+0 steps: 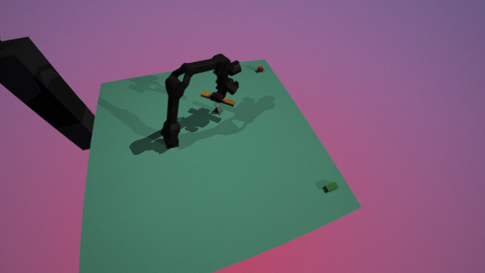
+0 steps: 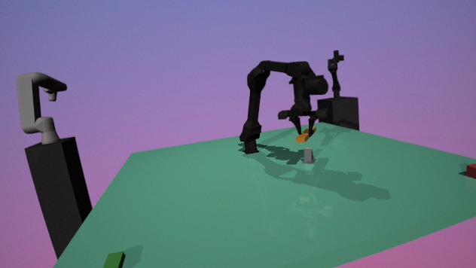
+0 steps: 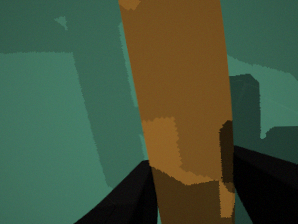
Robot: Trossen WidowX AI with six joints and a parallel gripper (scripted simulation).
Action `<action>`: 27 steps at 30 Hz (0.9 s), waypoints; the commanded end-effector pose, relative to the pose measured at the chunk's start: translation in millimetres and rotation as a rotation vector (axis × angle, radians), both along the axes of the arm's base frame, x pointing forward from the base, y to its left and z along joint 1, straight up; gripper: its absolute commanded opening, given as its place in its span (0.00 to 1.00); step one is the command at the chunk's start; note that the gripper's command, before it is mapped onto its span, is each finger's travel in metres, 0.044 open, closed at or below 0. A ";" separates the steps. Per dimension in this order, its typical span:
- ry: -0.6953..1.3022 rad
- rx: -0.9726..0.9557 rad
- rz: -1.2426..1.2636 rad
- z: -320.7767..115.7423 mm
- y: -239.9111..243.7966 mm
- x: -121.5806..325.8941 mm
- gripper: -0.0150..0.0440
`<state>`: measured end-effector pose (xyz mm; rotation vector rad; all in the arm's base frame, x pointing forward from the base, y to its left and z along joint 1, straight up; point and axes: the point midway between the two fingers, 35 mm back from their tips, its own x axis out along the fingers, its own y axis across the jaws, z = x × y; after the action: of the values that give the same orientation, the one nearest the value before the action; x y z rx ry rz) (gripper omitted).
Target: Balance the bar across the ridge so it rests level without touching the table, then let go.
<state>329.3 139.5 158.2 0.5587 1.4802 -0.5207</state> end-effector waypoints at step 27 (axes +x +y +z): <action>0.000 0.000 -0.062 -39.8 3.2 -2.2 0.25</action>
<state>327.7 143.6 122.6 0.6018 1.4685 -0.5625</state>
